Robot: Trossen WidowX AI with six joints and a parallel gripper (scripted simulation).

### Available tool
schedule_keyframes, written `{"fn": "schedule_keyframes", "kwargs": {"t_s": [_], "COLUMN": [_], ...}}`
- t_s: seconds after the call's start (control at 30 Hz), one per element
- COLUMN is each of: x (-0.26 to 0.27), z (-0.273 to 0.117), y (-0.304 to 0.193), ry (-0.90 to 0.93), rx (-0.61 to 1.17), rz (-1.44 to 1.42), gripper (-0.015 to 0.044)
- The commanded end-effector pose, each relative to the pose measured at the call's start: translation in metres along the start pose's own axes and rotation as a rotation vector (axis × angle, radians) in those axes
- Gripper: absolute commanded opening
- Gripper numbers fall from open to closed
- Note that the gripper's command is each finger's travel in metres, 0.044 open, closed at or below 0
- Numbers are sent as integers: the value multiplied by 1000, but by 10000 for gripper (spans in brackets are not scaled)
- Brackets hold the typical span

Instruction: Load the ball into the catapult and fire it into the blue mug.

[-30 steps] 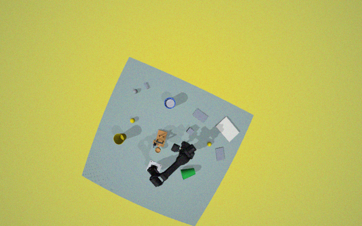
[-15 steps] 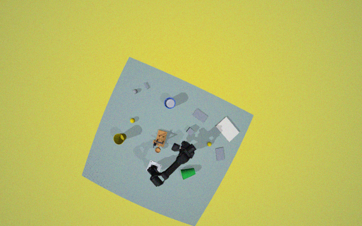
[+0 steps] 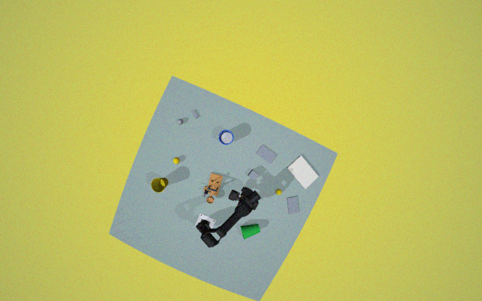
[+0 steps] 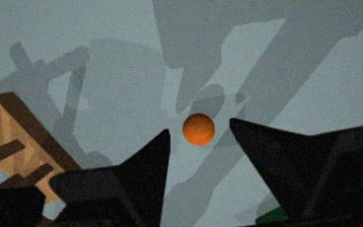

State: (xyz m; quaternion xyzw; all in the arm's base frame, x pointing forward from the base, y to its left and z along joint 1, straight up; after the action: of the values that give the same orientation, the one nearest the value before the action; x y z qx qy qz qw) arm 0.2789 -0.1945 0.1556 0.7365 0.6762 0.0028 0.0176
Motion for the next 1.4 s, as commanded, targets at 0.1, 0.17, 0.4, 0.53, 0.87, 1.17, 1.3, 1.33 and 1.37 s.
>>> {"fn": "schedule_keyframes", "kwargs": {"t_s": [0.1,0.17,0.4,0.53,0.87,1.17,1.3,1.33,1.37], "x": [0,0,0,0,-2,1,3,4,4], "z": [7,7,7,4,-45,-91,-112,-116,-118], "y": [-1,-1,-1,0,8,9,7,6,6], "ry": [6,6,6,6,5,6,6,6,6], "rx": [5,5,5,5,4,4,4,4,4], "rz": [-3,-3,-3,-3,-3,-2,-2,-3,-3], "gripper": [247,195,109,24,0,0,0,0,0]}}
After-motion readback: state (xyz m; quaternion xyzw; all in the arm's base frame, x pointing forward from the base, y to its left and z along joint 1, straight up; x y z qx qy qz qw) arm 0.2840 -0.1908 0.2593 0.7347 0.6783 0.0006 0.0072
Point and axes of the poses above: the point midway between the two fingers, 35 mm back from their tips, its own z axis out along the fingers, its own x axis across the jaws, y = z × x, the point moved 10 cm from there along -z, back along the fingers, and after that the axes turned 3 degrees about -z, right-handed, at the moved point
